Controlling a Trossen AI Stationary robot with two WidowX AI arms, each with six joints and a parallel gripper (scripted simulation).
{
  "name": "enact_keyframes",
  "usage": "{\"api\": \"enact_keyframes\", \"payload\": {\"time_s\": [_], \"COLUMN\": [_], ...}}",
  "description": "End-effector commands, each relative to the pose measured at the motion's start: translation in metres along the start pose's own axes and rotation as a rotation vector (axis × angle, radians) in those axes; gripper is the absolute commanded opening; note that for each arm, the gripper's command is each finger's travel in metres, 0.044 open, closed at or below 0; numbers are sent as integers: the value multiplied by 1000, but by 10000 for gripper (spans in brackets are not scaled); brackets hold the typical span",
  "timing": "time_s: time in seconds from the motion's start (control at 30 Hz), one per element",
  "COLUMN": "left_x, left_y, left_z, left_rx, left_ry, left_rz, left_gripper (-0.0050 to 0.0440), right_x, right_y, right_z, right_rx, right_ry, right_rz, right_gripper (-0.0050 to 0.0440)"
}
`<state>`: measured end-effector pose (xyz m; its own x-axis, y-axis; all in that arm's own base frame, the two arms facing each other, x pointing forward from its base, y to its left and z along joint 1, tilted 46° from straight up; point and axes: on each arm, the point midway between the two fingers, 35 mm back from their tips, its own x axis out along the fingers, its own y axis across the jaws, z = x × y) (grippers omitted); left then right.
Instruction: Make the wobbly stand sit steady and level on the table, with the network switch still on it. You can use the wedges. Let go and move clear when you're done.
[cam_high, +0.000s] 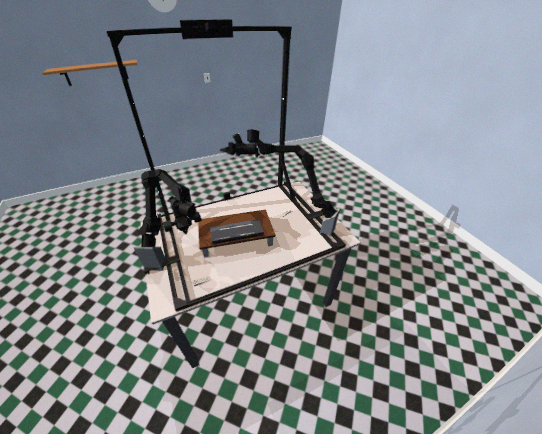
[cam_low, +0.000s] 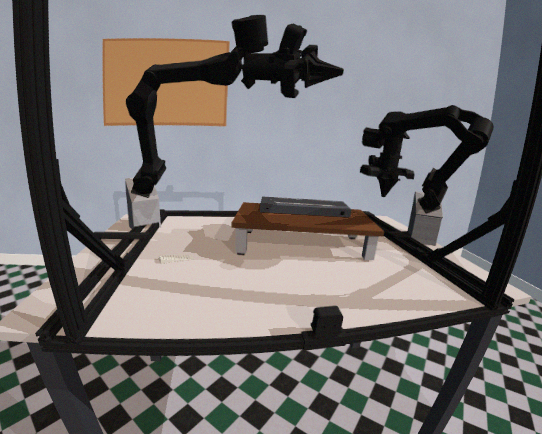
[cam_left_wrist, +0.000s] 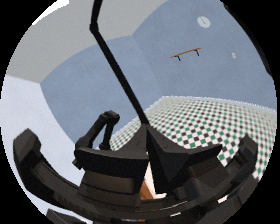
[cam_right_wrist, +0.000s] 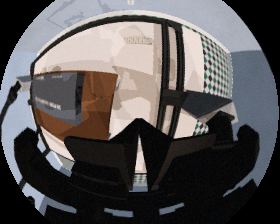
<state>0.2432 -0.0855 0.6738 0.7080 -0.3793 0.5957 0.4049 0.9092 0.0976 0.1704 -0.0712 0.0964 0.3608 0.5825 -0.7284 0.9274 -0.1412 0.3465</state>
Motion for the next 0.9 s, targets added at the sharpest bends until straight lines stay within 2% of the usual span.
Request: {"api": "enact_keyframes", "payload": {"time_s": [0.0,0.13,0.17,0.33,0.5,0.7,0.73,0.87], "left_x": [3,3,-4,-17,-44,-44,-52,-73], "left_y": [2,2,1,3,2,2,-1,-1], "left_z": [41,41,43,109,169,169,169,204], "left_rx": [40,40,37,92,132,132,127,147], "left_ry": [-132,-132,-140,-390,-642,-642,-645,-808], "left_rz": [19,19,18,63,109,109,104,135], "left_gripper": [0,0,0,0,0,0,0,0], "right_x": [0,0,0,0,0,0,0,0], "right_y": [0,0,0,0,0,0,0,0], "right_z": [0,0,0,0,0,0,0,0], "right_rx": [0,0,0,0,0,0,0,0], "right_ry": [0,0,0,0,0,0,0,0], "right_rz": [0,0,0,0,0,0,0,0], "right_gripper": [0,0,0,0,0,0,0,0]}}
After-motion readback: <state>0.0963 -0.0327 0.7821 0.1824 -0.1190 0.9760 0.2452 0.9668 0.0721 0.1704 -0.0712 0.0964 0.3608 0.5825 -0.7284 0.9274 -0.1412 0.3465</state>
